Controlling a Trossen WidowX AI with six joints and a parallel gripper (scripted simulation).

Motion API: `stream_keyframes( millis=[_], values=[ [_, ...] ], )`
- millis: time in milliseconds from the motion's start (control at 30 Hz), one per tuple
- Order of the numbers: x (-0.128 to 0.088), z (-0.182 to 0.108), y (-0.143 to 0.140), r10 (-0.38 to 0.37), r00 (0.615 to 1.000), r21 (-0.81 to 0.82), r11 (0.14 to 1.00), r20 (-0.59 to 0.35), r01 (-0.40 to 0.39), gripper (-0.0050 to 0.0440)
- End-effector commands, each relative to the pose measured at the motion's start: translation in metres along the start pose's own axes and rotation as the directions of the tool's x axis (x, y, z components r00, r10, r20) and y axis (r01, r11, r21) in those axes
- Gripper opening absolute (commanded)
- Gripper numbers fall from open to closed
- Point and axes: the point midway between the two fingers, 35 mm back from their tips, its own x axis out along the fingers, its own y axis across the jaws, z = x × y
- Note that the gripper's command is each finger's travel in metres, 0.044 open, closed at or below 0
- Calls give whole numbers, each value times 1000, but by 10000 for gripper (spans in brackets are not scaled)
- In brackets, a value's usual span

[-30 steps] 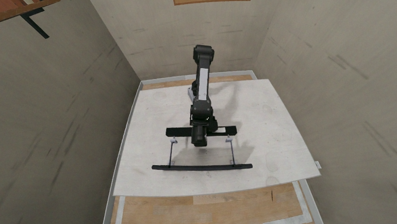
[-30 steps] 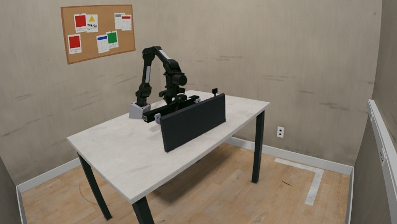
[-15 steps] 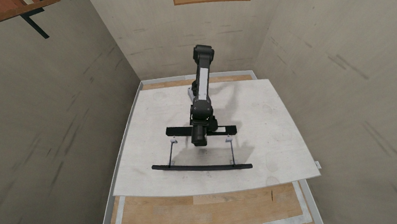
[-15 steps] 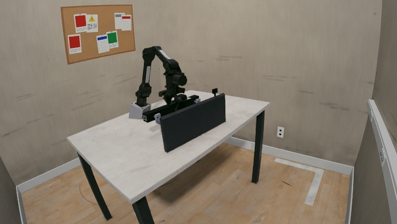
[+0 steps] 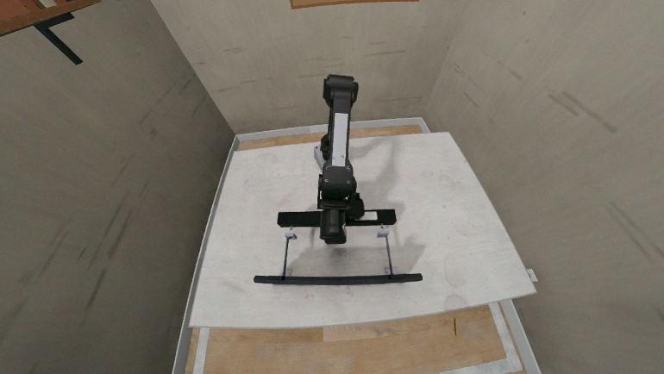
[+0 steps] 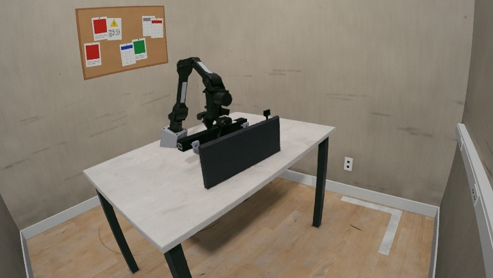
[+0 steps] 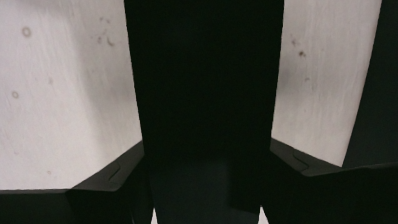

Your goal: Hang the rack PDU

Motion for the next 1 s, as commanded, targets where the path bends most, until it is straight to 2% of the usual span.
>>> stream_keyframes(
  millis=[0, 367, 967],
  values=[
    [-13, 1, -6, -46, 999, -7, 999, -1, 46, -50],
    [-7, 1, -4, -28, 1000, -4, 1000, -1, 28, -50],
    [-11, 2, -16, -69, 998, -10, 998, -2, 69, -50]
  ],
)
